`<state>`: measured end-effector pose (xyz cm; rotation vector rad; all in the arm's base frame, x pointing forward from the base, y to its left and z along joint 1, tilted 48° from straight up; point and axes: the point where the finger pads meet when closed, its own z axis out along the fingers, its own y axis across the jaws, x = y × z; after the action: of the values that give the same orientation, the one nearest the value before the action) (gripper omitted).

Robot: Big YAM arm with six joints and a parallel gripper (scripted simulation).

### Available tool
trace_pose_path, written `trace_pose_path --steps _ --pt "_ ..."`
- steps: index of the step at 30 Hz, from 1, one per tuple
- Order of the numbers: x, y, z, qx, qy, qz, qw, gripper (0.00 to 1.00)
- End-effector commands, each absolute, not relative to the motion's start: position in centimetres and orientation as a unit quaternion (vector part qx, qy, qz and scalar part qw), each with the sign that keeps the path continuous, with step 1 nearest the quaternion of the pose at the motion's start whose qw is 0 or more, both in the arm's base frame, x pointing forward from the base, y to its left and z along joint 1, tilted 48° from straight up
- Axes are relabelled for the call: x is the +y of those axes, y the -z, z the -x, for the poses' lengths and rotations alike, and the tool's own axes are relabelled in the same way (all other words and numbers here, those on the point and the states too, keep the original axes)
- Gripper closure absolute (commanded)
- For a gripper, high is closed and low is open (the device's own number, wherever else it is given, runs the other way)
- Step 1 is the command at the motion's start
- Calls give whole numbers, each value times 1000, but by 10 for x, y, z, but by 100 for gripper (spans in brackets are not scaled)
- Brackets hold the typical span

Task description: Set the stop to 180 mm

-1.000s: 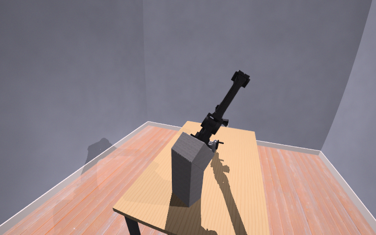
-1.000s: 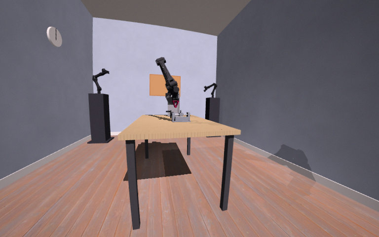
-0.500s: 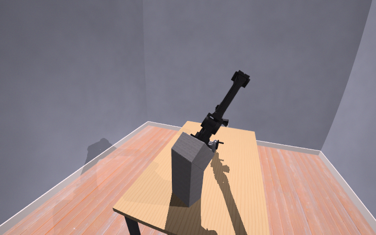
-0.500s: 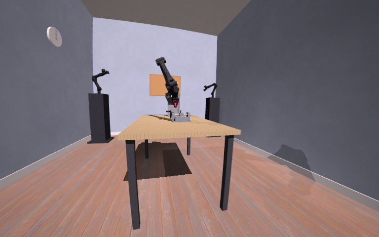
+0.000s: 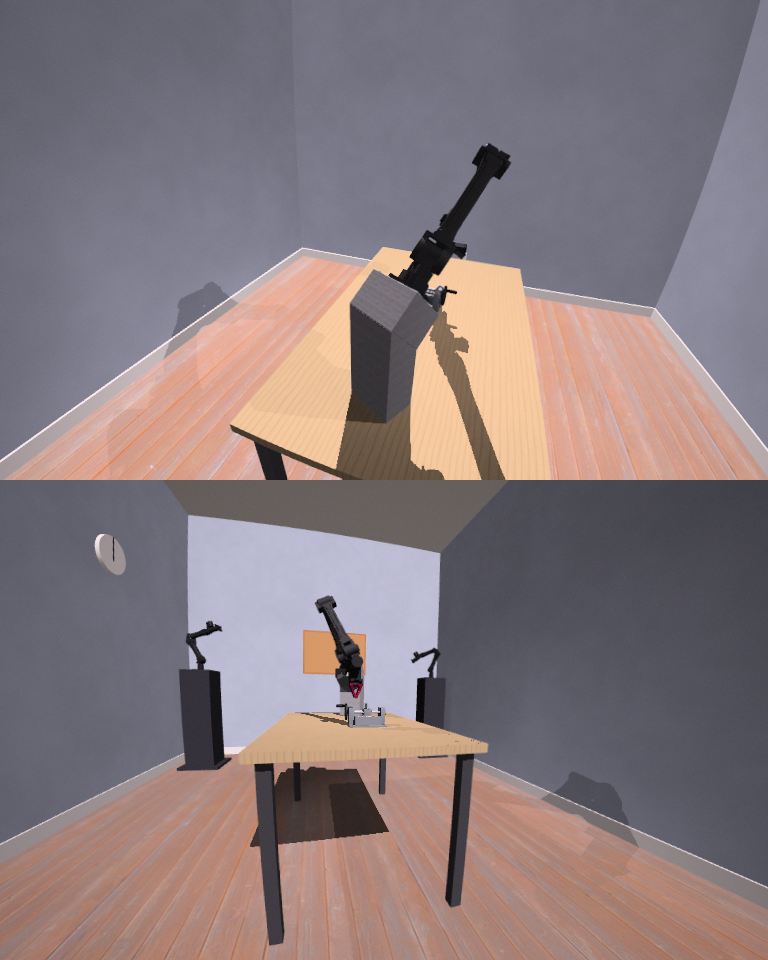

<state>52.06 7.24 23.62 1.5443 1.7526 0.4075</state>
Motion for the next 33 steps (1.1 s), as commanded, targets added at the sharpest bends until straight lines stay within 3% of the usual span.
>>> trace_pose_path --steps 1,33 --pt "76 -257 -522 680 -174 -597 387 47" --pt "83 -264 -507 680 -175 -600 383 47"
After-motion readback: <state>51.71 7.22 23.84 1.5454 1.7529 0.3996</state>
